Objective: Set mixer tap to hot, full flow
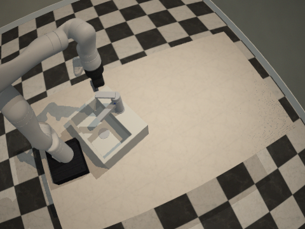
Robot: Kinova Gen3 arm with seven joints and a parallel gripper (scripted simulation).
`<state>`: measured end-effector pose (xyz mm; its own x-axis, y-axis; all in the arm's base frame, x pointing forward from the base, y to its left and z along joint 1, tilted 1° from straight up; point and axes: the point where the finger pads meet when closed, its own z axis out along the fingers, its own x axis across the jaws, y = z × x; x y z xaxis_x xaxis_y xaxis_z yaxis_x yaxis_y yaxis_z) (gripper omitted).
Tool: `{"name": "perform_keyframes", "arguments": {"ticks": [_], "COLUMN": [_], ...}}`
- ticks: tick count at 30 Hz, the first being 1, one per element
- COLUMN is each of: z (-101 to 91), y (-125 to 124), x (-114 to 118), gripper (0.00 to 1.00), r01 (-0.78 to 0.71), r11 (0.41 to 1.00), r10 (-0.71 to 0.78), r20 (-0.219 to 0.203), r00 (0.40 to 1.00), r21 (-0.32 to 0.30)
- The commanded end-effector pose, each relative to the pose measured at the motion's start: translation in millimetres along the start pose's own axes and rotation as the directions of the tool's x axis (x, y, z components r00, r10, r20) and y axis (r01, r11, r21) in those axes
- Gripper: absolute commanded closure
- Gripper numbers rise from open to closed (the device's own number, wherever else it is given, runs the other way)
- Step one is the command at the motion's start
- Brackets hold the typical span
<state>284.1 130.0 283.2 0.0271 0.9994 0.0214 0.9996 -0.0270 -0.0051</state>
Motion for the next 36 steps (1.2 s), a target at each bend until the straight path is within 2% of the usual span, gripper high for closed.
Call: {"name": "perform_keyframes", "arguments": {"ticks": [1, 3, 9, 18, 20, 26, 35, 36], "z": [-1.0, -1.0, -1.9, -3.5, -3.5, -4.6, -6.4, -6.4], "y": [0, 0, -2, -4, -4, -4, -3, -3], "x": [-1, -1, -4, -9, -9, -12, -15, -15], "gripper": [1.0, 1.0, 1.0, 1.0, 1.0, 1.0, 1.0, 1.0], "r01": [0.043, 0.043, 0.195, 0.45, 0.45, 0.621, 0.84, 0.84], "r11": [0.999, 0.999, 0.981, 0.893, 0.893, 0.784, 0.543, 0.543], "r10": [-0.043, -0.043, -0.195, -0.45, -0.45, -0.621, -0.84, -0.84], "r20": [-0.001, -0.001, -0.001, -0.001, -0.001, 0.0, 0.001, 0.001], "r00": [0.999, 0.999, 0.981, 0.893, 0.893, 0.784, 0.543, 0.543], "r21": [-0.002, -0.002, -0.003, -0.003, -0.003, -0.003, -0.003, -0.003]}}
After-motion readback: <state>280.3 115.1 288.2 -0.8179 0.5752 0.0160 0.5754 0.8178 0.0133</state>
